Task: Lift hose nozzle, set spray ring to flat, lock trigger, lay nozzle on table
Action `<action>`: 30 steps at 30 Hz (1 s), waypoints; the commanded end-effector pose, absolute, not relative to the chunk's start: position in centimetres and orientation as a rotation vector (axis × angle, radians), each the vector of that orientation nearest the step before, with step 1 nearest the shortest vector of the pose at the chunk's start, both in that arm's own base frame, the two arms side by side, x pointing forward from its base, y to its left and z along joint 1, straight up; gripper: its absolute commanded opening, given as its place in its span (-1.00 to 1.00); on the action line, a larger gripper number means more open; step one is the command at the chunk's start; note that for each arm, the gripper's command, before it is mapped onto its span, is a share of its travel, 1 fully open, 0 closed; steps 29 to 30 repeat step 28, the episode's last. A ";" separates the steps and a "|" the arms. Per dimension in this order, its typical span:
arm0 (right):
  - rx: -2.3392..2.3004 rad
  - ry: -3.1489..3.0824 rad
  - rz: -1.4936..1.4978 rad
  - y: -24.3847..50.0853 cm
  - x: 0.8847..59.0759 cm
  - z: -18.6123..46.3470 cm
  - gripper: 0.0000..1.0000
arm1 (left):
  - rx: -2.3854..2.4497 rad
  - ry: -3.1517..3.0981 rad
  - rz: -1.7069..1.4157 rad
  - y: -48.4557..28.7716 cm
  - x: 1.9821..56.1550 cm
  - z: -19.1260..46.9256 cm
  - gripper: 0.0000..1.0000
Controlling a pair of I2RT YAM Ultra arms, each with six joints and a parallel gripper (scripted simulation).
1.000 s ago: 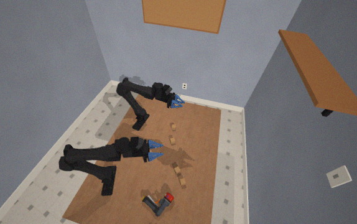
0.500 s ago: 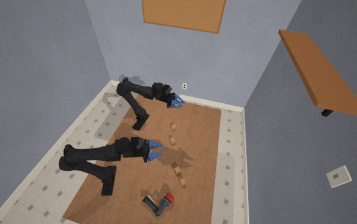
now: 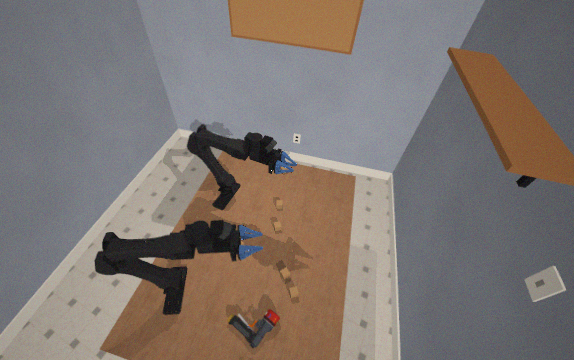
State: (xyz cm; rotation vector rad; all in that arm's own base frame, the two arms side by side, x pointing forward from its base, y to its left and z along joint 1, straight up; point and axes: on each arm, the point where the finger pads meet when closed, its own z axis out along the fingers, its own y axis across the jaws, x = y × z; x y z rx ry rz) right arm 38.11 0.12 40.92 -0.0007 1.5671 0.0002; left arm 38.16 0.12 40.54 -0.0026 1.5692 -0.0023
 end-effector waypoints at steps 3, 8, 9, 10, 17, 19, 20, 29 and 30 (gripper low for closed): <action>0.007 1.532 0.003 0.0 38.0 42.2 0.00 | -0.005 1.530 0.007 0.4 37.6 41.9 -0.26; 0.005 1.532 0.005 0.1 38.0 42.2 0.00 | -0.008 1.526 0.009 0.5 37.5 42.2 -0.26; 0.005 1.532 0.006 0.1 38.0 42.2 0.00 | -0.008 1.525 0.010 0.6 37.5 42.2 -0.26; 0.004 1.532 0.006 0.1 38.0 42.2 0.00 | -0.009 1.524 0.010 0.6 37.5 42.3 -0.26; 0.002 1.531 0.008 0.2 38.0 42.2 0.00 | -0.012 1.516 0.013 0.7 37.6 42.7 -0.26; 0.001 1.531 0.009 0.2 38.0 42.2 0.00 | -0.012 1.514 0.013 0.8 37.6 42.8 -0.26; 0.001 1.531 0.010 0.3 38.0 42.2 0.00 | -0.006 1.512 0.006 0.4 37.6 42.9 -0.26; 0.001 1.531 0.010 0.3 38.0 42.2 0.00 | -0.004 1.512 0.004 0.4 37.6 42.9 -0.26; 0.001 1.531 0.010 0.3 38.0 42.2 0.00 | -0.004 1.512 0.004 0.4 37.6 42.9 -0.26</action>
